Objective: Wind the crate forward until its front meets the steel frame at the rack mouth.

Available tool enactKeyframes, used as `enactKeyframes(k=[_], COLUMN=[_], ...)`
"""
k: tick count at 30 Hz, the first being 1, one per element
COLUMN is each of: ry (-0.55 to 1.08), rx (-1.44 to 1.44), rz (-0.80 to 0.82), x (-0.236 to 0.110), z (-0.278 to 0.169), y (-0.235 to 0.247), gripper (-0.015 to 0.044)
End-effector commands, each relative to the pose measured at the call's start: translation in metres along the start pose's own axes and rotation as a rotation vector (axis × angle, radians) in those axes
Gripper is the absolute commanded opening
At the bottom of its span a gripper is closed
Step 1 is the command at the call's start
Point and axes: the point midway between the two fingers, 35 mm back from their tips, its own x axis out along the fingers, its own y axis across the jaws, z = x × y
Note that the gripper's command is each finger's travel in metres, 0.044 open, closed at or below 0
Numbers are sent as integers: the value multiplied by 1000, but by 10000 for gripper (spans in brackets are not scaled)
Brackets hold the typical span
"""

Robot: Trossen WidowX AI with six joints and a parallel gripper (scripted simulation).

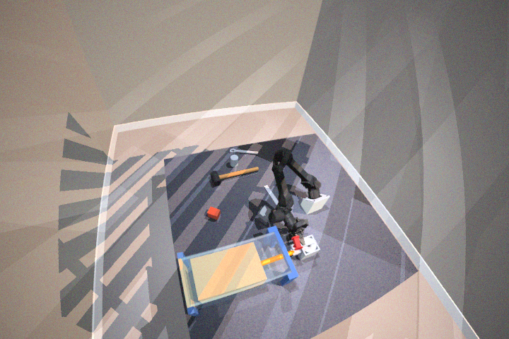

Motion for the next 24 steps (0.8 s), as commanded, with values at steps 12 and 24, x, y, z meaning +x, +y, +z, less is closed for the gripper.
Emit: enactKeyframes(k=[12,24], ry=[-2,-2], rx=[-1,-1], rz=[-5,-5], x=[0,0], z=[0,0], y=[-1,-1], gripper=[240,240])
